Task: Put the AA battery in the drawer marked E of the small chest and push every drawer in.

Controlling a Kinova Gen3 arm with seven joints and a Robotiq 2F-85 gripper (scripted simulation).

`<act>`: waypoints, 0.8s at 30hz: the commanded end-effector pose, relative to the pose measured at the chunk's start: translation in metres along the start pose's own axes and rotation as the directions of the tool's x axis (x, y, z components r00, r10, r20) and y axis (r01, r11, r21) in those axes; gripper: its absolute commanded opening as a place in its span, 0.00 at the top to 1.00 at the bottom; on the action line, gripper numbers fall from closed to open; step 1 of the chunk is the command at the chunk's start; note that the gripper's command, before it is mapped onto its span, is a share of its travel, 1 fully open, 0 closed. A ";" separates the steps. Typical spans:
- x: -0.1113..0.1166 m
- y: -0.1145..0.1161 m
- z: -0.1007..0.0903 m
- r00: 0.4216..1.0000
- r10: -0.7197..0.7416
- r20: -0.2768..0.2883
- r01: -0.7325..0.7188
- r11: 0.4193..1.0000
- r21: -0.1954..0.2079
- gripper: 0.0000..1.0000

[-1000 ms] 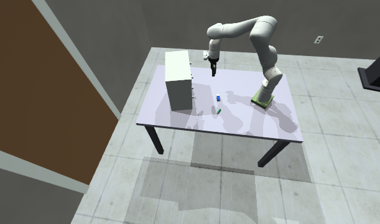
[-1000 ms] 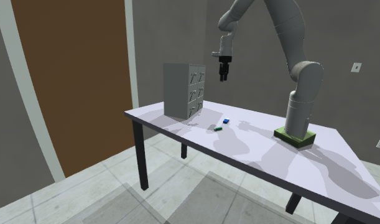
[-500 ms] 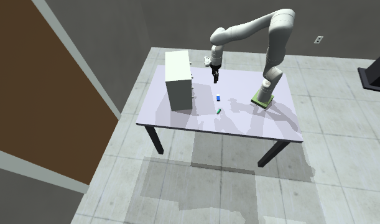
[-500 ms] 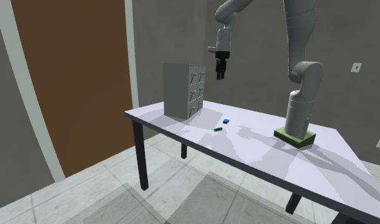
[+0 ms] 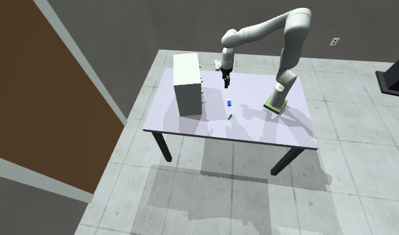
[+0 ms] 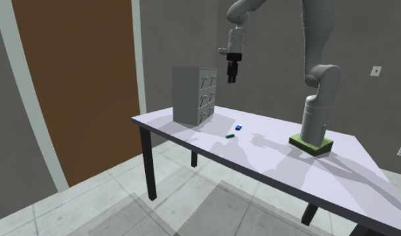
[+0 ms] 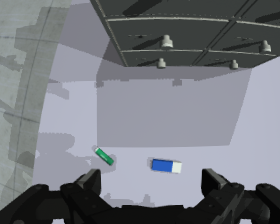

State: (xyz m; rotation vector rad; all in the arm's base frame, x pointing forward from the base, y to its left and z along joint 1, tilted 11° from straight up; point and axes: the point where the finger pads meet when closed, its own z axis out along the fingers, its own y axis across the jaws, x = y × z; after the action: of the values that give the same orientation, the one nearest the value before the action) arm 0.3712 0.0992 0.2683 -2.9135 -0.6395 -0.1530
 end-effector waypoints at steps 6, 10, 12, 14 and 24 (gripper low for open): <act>0.000 0.000 0.000 1.000 0.000 -0.004 0.000 1.000 0.000 0.00; 0.001 0.000 0.000 1.000 0.000 -0.007 0.000 1.000 0.001 0.00; 0.001 0.000 0.001 1.000 0.000 -0.010 0.000 1.000 0.001 0.00; 0.001 0.000 0.001 1.000 0.000 -0.012 0.000 1.000 0.001 0.00; 0.003 0.000 0.003 1.000 0.000 -0.027 0.000 1.000 0.001 0.00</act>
State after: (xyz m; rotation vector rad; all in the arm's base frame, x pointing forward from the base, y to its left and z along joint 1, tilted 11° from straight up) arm 0.3739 0.1007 0.2657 -2.9076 -0.6361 -0.1866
